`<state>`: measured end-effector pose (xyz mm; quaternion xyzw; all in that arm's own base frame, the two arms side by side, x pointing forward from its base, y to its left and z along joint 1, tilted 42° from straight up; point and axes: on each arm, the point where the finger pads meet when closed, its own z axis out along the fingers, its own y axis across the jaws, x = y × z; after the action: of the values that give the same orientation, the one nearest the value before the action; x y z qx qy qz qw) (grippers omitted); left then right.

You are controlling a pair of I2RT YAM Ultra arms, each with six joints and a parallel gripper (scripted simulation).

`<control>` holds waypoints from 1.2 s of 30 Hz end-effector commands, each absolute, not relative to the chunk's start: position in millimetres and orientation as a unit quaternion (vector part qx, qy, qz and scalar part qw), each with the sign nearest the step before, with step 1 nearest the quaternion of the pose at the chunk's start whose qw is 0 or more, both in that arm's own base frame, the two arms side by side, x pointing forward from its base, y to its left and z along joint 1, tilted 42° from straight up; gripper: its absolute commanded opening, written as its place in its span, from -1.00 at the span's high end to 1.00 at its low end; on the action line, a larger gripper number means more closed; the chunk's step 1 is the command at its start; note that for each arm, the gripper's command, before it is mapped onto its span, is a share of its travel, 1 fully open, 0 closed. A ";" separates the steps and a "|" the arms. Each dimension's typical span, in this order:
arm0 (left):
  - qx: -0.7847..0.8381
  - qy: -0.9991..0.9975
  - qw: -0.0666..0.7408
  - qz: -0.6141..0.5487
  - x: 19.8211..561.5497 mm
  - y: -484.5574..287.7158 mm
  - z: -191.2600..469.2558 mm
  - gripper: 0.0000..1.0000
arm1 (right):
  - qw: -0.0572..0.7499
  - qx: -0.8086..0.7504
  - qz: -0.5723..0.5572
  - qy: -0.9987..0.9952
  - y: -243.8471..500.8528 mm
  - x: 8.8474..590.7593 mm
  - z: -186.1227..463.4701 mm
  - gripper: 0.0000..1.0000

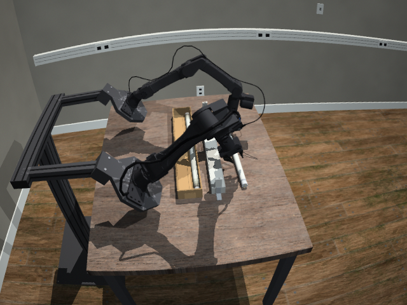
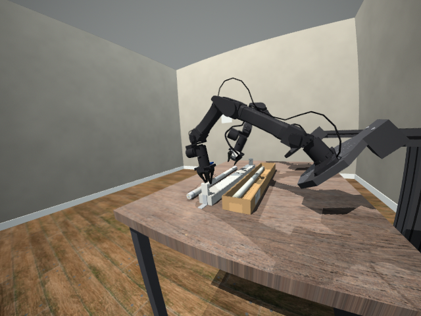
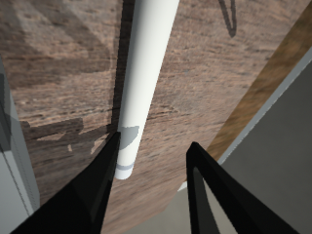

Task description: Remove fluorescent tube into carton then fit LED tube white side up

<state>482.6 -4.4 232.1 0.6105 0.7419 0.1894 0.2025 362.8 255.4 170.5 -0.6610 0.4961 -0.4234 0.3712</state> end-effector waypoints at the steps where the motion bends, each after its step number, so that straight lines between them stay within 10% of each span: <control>1: 0.608 0.730 0.233 0.206 481.2 -6.6 264.0 0.78 | 0.345 -0.689 -0.384 0.509 278.7 350.8 181.0 0.02; 36: 0.608 0.730 0.233 0.206 481.2 -6.6 264.0 0.78 | 0.238 -0.733 -0.288 0.568 329.0 368.9 186.0 0.02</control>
<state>482.6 -4.4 232.1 0.6105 0.7419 0.1894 0.2025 378.4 316.4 175.7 -0.7265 0.5675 -0.3074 0.2360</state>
